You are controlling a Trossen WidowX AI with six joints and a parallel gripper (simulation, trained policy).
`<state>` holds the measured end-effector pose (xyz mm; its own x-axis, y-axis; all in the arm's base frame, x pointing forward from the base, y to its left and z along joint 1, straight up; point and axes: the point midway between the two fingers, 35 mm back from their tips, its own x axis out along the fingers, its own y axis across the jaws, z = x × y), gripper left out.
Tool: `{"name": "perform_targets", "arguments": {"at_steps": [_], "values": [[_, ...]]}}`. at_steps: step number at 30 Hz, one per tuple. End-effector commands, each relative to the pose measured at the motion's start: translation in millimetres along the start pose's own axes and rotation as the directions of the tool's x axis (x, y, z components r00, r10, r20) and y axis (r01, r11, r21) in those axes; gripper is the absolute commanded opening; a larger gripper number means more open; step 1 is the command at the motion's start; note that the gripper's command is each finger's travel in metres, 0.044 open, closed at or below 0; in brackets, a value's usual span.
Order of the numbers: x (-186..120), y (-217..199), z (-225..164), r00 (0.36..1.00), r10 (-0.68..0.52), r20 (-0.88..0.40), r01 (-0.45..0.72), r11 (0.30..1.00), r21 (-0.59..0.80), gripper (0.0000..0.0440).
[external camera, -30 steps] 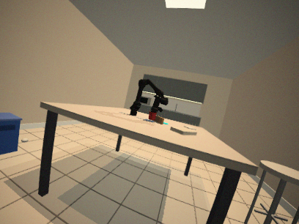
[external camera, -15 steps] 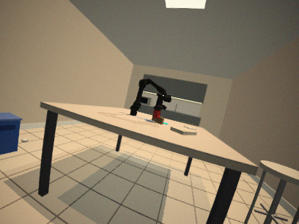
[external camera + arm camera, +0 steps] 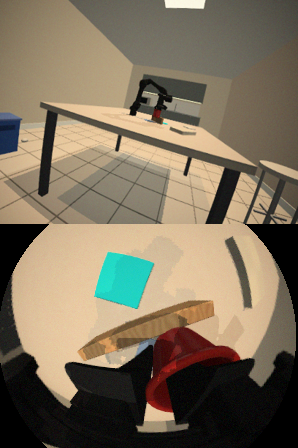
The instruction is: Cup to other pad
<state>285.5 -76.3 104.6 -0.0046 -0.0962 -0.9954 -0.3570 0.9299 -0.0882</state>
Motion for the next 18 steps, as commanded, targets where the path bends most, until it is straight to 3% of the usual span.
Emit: {"name": "perform_targets", "arguments": {"at_steps": [1, 18], "values": [[-21, 8, 53, 0.984, -0.006, 0.178, 0.018, 0.998, -0.067, 0.0], [-28, 13, 70, 0.974, -0.002, 0.226, 0.022, 0.996, -0.087, 0.0]]}}
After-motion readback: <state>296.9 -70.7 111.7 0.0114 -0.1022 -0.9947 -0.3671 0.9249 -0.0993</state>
